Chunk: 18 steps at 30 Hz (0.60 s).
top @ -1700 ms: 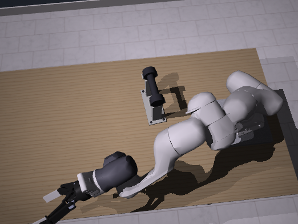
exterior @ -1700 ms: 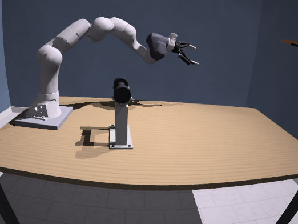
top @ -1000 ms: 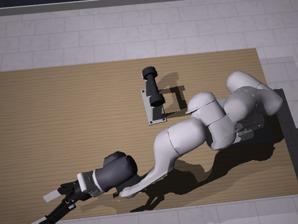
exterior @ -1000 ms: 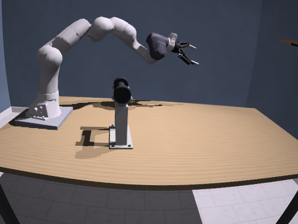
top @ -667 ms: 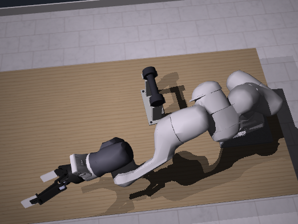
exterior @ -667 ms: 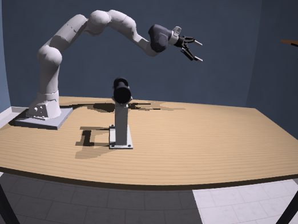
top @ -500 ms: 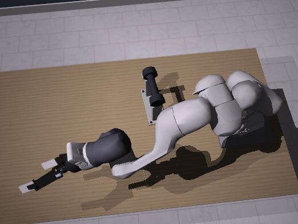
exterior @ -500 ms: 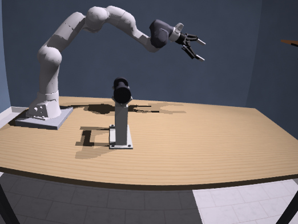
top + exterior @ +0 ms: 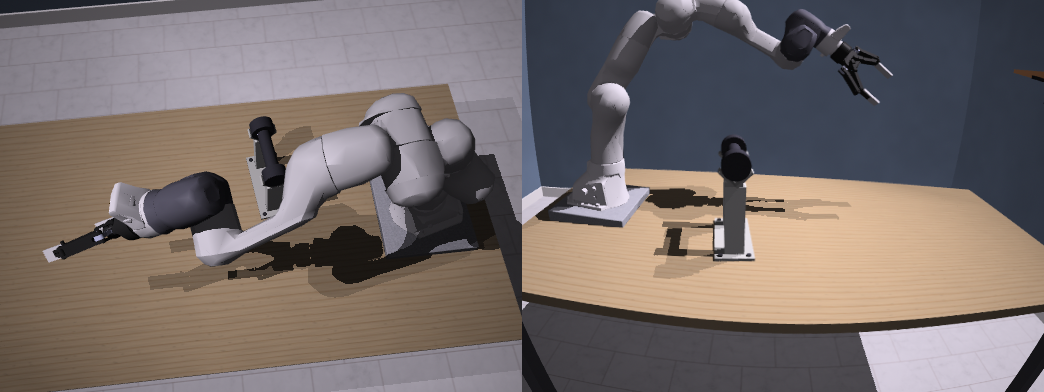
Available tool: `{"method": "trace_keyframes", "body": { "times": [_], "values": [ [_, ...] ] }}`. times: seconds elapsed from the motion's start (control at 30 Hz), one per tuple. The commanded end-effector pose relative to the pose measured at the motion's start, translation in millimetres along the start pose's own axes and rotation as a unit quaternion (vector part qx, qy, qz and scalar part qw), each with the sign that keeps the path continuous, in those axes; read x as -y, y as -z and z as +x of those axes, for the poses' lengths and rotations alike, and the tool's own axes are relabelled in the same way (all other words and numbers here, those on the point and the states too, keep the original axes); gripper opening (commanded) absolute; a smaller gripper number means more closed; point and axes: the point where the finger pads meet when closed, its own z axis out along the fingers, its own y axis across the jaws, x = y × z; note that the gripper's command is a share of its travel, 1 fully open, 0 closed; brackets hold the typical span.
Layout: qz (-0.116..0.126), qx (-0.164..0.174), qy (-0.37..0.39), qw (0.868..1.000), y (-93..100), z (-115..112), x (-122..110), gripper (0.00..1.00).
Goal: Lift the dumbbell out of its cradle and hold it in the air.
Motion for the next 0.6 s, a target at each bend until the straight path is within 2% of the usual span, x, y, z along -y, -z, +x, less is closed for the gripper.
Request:
{"method": "trace_keyframes", "body": {
  "times": [0.0, 0.03, 0.13, 0.17, 0.27, 0.3, 0.4, 0.43, 0.53, 0.57],
  "values": [
    [-0.042, 0.006, -0.001, 0.999, 6.3, 7.4, -30.7, 1.0],
    [-0.077, 0.01, -0.02, 0.997, 21.3, 30.0, -60.5, 1.0],
    [-0.077, 0.01, -0.02, 0.997, 21.3, 30.0, -60.5, 1.0],
    [-0.112, 0.016, -0.039, 0.993, 38.5, 49.6, -92.3, 1.0],
    [-0.112, 0.016, -0.039, 0.993, 38.5, 49.6, -92.3, 1.0],
    [-0.146, 0.023, -0.059, 0.987, 57.6, 65.9, -125.5, 1.0],
    [-0.146, 0.023, -0.059, 0.987, 57.6, 65.9, -125.5, 1.0],
    [-0.18, 0.032, -0.078, 0.98, 78.3, 78.4, -159.2, 1.0],
    [-0.18, 0.032, -0.078, 0.98, 78.3, 78.4, -159.2, 1.0],
    [-0.212, 0.043, -0.097, 0.971, 100.1, 87.1, -192.7, 1.0]
  ]
}}
